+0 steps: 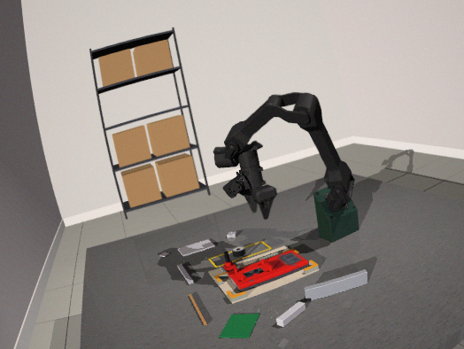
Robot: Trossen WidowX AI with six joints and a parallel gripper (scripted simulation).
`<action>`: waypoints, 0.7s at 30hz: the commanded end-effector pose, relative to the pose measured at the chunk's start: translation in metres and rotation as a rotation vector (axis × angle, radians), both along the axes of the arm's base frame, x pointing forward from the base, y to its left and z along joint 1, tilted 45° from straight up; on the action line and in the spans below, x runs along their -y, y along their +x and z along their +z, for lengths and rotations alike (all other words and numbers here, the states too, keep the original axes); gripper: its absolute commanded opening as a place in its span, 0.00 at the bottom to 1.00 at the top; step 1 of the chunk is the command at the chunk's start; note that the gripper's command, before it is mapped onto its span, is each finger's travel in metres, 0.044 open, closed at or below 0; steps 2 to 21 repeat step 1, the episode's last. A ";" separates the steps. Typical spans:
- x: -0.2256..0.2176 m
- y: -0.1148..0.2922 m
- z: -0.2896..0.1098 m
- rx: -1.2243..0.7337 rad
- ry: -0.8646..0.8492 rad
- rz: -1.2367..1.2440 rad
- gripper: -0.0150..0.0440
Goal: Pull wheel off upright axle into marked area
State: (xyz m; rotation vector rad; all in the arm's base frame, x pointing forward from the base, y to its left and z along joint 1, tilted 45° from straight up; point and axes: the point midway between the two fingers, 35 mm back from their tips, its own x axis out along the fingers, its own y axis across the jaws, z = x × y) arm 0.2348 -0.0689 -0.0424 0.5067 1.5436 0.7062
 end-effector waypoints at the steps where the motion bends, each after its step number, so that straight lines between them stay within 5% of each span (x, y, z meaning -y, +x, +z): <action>1: 0.000 -0.001 0.000 -0.001 -0.001 0.006 1.00; 21: 0.000 -0.001 0.000 -0.001 -0.001 0.006 1.00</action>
